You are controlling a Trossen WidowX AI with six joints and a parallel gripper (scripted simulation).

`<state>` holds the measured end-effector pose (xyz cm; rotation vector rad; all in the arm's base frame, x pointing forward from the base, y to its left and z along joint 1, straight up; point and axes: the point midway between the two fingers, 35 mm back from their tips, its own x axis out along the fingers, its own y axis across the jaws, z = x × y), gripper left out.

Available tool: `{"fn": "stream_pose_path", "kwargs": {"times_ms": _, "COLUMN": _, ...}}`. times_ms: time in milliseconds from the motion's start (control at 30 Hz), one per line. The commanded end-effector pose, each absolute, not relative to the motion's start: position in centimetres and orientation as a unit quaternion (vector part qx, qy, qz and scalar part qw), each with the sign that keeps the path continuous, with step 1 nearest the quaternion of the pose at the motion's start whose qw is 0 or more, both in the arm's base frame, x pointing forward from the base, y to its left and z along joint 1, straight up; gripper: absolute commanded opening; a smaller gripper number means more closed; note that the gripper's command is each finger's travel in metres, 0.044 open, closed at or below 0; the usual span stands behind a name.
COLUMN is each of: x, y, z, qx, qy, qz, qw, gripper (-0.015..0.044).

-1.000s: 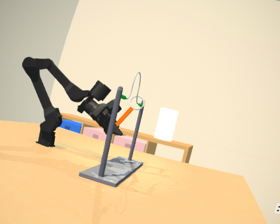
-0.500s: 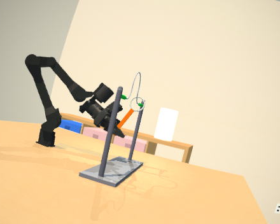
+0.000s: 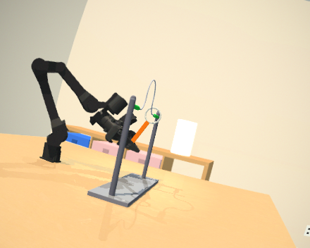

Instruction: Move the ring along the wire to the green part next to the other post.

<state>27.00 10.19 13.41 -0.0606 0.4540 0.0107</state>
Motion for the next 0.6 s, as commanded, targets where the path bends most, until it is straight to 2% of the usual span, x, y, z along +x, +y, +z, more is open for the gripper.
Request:
{"fn": "stream_pose_path", "kwargs": {"times_ms": 0, "x": 27.0, "y": 10.8, "z": 13.5, "qx": -0.023, "qy": 0.225, "qz": 0.005, "qw": 0.974, "gripper": -0.015}}
{"fn": "stream_pose_path", "kwargs": {"times_ms": 567, "x": 26.8, "y": 12.6, "z": 13.5, "qx": -0.02, "qy": 0.224, "qz": 0.005, "qw": 0.974, "gripper": -0.015}}
